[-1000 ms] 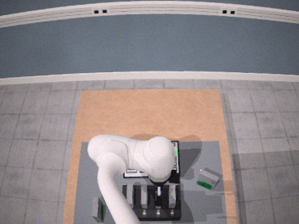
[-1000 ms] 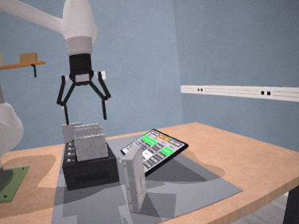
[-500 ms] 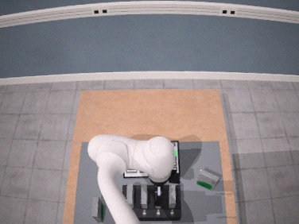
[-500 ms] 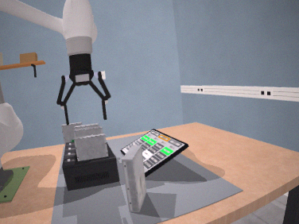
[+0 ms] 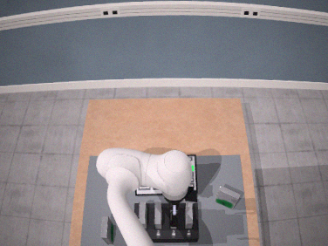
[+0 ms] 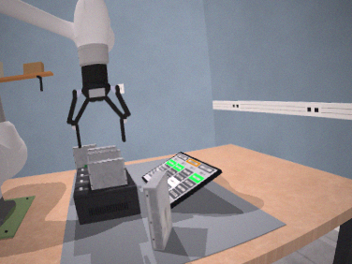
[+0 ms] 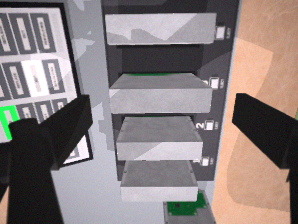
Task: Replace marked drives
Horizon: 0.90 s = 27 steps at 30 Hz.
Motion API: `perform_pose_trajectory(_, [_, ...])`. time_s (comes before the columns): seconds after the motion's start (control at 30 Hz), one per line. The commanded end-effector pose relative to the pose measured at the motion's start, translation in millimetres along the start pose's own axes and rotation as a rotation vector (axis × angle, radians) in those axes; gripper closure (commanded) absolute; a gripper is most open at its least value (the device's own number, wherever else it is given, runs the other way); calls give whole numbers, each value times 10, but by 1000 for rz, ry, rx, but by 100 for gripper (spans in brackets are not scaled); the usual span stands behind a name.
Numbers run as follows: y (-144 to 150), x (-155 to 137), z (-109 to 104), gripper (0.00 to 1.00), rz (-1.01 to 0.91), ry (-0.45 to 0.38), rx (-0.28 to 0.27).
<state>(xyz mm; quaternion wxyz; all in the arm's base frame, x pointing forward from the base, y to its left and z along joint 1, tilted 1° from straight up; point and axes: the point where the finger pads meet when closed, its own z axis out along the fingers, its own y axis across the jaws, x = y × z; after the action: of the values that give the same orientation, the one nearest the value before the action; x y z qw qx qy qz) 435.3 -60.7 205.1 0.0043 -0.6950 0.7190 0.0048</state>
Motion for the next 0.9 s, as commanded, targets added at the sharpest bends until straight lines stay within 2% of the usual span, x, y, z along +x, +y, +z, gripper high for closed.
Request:
perform_pose_trajectory(0.0, [-3, 0, 23, 11, 0, 0, 1])
perform_pose_trajectory(0.47, [-4, 0, 239, 11, 0, 0, 1])
perform_pose_trajectory(0.87, [-4, 0, 536, 11, 0, 0, 1])
